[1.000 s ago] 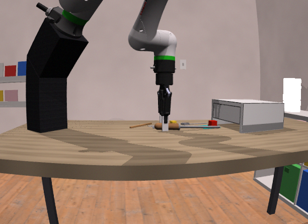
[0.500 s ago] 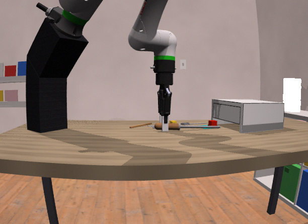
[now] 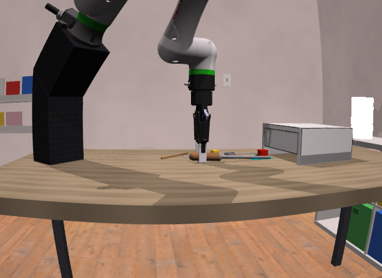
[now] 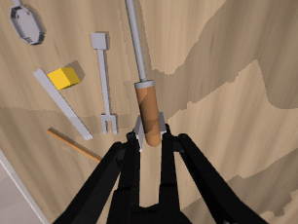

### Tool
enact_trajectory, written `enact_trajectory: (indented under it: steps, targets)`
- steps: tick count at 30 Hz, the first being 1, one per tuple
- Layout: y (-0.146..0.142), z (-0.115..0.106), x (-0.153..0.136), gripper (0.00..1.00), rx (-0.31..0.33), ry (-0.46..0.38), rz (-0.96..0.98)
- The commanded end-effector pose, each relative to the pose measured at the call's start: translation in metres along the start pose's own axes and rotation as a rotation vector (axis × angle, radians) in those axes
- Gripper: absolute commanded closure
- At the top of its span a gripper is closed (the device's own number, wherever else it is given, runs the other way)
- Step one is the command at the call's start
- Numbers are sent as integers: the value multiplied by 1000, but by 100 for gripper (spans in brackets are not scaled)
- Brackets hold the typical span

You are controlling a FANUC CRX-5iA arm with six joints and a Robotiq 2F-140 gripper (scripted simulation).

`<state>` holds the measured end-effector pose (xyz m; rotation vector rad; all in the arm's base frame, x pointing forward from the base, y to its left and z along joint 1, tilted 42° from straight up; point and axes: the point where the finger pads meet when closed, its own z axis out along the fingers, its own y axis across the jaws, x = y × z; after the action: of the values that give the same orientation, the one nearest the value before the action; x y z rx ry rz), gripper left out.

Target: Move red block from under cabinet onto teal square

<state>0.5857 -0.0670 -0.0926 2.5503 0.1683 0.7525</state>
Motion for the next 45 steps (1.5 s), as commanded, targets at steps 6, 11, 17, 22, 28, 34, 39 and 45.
enact_trajectory:
  steps: [6,11,17,22,28,34,39,45]
  targets:
    - [-11,0,-5,100,0,0,0]
    - [-19,0,-8,100,0,0,0]
    - [-24,0,-10,100,0,0,0]
    - [-24,0,-11,100,0,0,0]
    - [-24,0,-11,100,0,0,0]
    - [-24,0,-11,100,0,0,0]
    - [-24,0,-11,100,0,0,0]
    - [-24,0,-11,100,0,0,0]
